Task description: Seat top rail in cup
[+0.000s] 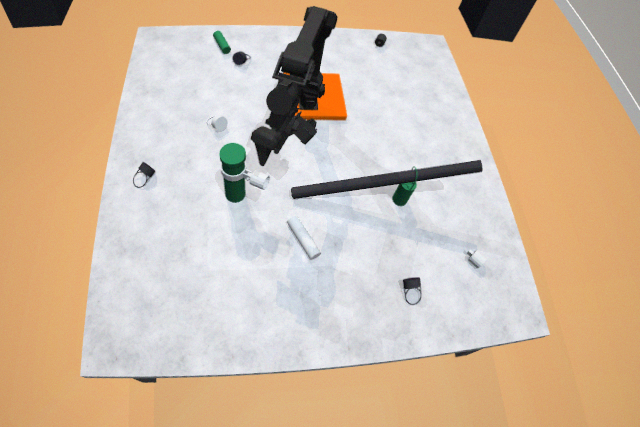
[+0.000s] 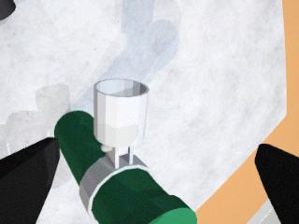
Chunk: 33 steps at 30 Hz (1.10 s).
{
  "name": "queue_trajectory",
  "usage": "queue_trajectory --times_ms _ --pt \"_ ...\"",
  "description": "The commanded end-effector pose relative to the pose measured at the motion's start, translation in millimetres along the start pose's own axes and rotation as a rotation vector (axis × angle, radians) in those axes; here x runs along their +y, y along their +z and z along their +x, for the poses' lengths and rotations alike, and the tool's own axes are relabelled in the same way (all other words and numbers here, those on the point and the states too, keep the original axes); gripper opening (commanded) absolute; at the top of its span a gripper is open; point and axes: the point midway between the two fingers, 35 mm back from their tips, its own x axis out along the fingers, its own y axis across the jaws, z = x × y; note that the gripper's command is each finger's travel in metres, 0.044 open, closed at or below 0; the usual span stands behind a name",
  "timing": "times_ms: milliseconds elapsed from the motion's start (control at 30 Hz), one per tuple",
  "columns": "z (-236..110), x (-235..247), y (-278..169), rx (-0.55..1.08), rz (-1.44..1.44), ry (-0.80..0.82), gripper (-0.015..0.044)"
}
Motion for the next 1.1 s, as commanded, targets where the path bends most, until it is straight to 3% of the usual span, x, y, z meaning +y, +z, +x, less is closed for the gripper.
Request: queue_trajectory --times_ms 0,200,1067 --pt "11 5 -2 0.009 -0.012 0.011 0.0440" --pt "44 25 -3 0.009 -0.012 0.011 0.0440" --pt "79 24 -3 0.009 -0.012 0.010 0.0440"
